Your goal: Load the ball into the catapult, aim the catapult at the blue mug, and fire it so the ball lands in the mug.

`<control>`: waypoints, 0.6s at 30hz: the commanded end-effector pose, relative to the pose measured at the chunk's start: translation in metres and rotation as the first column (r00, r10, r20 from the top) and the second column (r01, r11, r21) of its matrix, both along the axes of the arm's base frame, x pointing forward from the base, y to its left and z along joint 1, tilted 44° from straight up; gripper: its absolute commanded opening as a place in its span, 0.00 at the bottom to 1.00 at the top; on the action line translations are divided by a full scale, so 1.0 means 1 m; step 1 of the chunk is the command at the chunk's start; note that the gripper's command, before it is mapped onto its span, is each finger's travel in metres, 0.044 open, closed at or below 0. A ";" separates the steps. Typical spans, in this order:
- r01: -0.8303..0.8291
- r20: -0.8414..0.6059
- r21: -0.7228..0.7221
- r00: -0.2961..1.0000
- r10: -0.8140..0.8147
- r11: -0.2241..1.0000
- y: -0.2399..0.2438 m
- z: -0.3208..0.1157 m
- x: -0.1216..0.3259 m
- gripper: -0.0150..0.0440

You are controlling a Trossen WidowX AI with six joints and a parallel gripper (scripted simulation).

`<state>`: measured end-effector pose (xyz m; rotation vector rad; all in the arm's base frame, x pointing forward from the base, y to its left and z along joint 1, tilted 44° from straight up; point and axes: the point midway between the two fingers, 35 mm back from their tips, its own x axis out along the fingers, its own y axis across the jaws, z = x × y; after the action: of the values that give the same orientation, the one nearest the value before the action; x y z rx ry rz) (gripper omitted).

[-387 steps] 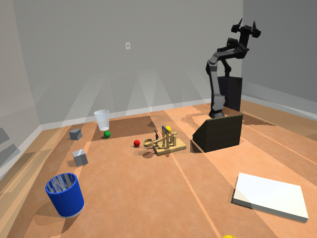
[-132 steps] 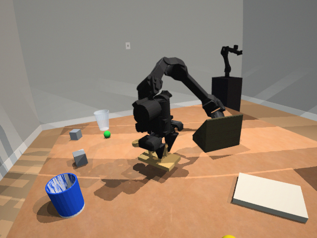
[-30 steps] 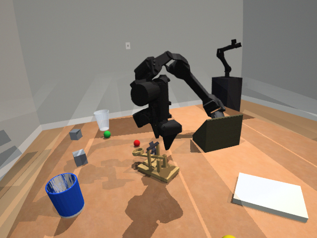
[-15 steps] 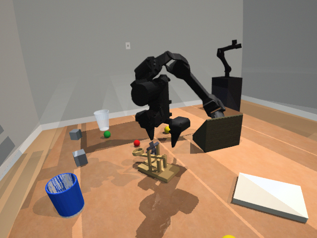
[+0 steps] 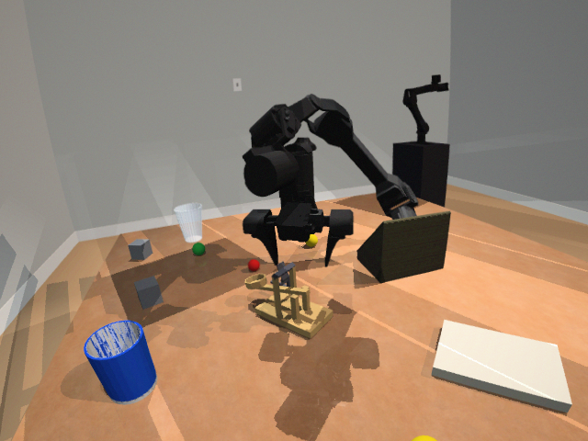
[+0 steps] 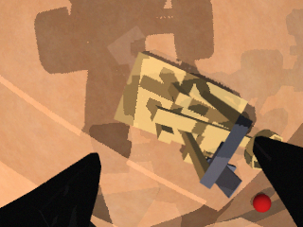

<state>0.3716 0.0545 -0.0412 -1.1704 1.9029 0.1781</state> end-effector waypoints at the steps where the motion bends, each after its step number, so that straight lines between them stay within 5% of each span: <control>1: -0.114 -0.103 0.037 0.988 0.117 0.993 0.001 0.000 0.000 1.00; 18: -0.466 -0.412 0.253 0.741 0.530 0.848 0.002 0.001 0.000 1.00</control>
<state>0.3712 0.0554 -0.0402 -1.5678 1.9038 0.8165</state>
